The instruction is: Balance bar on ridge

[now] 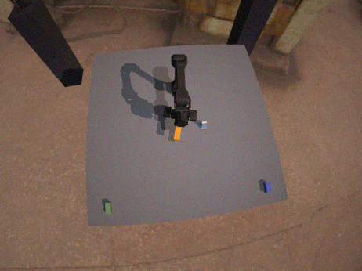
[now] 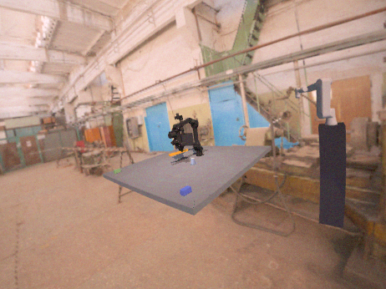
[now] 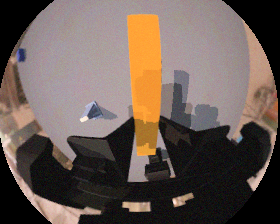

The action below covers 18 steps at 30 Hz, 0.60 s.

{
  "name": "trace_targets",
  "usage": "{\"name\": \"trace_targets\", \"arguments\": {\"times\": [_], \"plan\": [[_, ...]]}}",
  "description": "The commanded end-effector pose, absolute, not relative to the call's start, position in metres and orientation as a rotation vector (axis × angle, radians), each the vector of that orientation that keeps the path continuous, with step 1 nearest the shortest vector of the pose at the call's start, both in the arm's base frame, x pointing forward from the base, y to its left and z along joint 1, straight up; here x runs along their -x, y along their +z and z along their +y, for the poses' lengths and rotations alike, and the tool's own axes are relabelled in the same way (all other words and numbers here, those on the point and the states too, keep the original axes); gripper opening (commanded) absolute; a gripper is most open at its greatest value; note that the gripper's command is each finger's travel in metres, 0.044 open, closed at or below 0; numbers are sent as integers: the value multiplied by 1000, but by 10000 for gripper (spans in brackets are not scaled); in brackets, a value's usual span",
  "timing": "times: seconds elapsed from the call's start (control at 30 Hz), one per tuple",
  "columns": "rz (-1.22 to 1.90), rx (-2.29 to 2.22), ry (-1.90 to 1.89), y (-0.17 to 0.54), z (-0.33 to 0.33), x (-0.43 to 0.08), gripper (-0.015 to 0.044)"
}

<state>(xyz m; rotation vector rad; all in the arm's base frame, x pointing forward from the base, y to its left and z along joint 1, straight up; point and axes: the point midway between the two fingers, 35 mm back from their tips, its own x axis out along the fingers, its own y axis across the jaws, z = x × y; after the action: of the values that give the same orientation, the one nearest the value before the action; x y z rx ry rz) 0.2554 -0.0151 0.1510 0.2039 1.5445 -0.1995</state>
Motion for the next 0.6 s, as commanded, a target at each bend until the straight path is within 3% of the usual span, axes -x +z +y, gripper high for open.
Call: {"name": "trace_targets", "arguments": {"times": [0.0,0.57], "plan": [[1538,-187,-183,154,-4,-258,0],[1544,-93,-82,156,59,-262,0]]}}
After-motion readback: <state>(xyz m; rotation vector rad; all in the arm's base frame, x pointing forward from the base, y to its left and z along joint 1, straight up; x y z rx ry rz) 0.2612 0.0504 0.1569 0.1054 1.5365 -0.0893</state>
